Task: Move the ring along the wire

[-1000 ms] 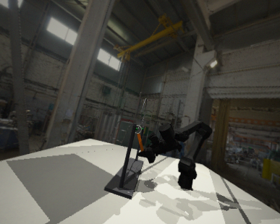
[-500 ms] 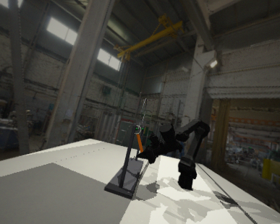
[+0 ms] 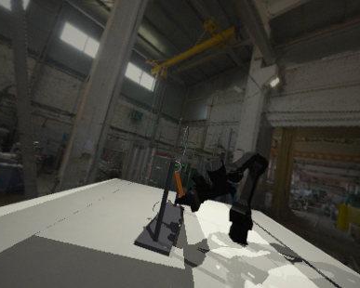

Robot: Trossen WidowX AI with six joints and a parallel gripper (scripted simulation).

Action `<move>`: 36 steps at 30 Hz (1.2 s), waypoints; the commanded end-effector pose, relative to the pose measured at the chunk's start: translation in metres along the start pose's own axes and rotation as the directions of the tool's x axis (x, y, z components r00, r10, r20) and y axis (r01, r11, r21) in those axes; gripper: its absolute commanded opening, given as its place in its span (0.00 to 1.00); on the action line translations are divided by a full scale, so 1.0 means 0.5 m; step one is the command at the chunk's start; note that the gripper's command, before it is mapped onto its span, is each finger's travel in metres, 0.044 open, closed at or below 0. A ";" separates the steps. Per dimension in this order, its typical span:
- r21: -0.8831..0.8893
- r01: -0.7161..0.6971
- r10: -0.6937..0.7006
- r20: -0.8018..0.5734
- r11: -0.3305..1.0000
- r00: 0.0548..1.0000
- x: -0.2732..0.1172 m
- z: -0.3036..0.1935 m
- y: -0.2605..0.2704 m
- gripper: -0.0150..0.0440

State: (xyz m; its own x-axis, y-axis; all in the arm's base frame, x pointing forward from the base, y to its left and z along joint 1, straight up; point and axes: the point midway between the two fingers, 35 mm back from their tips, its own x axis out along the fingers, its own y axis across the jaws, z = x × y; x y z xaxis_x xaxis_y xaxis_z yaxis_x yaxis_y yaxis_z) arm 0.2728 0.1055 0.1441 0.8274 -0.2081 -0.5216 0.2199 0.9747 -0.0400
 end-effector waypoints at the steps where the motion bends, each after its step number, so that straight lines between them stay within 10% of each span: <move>1: 0.012 -0.001 0.000 0.010 1.000 1.000 -0.003 0.007 0.010 0.00; 36: 0.011 0.000 0.000 0.019 1.000 1.000 0.006 -0.015 0.044 0.00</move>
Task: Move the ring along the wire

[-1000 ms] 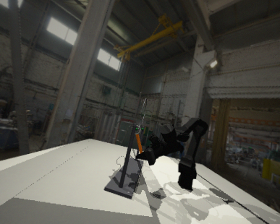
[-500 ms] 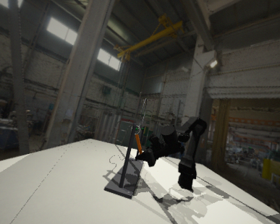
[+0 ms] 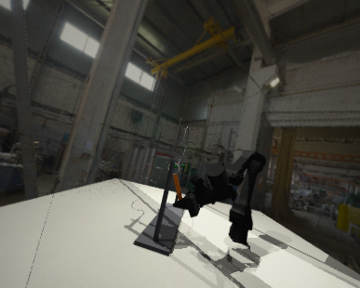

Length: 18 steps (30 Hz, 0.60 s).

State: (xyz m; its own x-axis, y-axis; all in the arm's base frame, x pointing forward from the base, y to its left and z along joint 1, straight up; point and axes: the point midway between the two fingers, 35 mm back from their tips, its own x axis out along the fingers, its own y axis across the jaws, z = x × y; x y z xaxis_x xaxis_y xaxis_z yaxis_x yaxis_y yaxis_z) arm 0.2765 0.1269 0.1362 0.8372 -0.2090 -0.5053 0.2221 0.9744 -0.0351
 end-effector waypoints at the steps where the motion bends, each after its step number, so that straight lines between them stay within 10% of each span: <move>1: 0.006 0.001 -0.001 0.000 1.000 1.000 0.001 -0.001 0.000 0.00; 12: 0.006 0.001 -0.001 0.000 1.000 1.000 0.001 -0.001 0.000 0.00; 18: 0.000 0.001 -0.001 0.001 1.000 1.000 0.000 0.000 0.000 0.27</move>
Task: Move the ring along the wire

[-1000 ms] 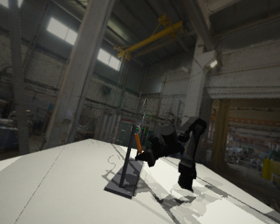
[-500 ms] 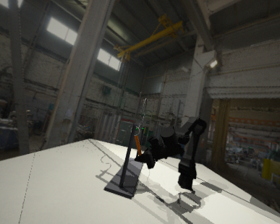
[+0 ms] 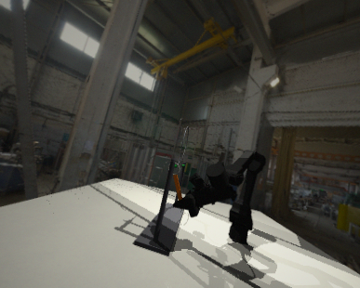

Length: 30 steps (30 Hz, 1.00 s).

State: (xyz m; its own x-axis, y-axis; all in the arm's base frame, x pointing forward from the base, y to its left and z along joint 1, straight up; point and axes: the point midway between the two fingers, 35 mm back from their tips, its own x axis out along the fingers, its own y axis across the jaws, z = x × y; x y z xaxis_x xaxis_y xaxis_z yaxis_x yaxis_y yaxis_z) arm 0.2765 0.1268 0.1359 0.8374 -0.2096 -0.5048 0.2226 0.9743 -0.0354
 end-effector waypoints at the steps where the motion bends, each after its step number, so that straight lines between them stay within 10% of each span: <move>1: 0.000 0.000 0.000 0.000 1.000 1.000 0.000 0.000 0.000 0.31; 6: 0.001 0.000 0.000 -0.001 1.000 1.000 -0.004 0.000 0.001 0.53; 30: 0.006 0.000 0.000 -0.004 1.000 1.000 -0.100 -0.002 0.000 0.53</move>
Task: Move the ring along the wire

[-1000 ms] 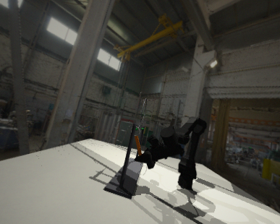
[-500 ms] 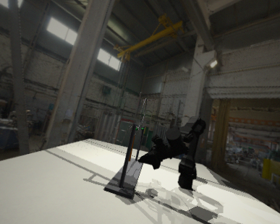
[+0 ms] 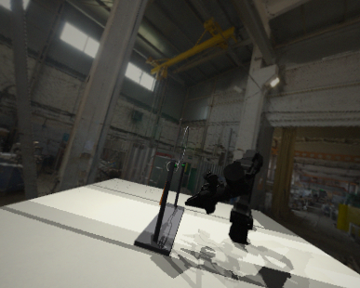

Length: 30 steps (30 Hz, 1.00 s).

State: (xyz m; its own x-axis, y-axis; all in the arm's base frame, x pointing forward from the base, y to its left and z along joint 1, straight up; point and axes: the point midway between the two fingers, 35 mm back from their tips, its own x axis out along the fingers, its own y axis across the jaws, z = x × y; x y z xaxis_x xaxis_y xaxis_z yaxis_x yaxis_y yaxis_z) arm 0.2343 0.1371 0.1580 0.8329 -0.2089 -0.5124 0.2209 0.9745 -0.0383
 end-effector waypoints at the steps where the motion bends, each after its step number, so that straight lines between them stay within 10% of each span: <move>1: 0.010 0.000 0.000 0.005 1.000 1.000 -0.002 0.004 0.000 0.53; 21: 0.010 0.000 0.000 0.005 1.000 1.000 -0.002 0.004 0.000 0.53; 30: 0.001 -0.003 0.003 0.007 1.000 1.000 -0.096 0.005 -0.002 0.93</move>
State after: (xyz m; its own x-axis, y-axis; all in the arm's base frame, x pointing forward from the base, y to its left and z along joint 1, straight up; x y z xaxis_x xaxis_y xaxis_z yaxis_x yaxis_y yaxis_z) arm 0.2016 0.1457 0.1769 0.8326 -0.2036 -0.5151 0.2128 0.9762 -0.0419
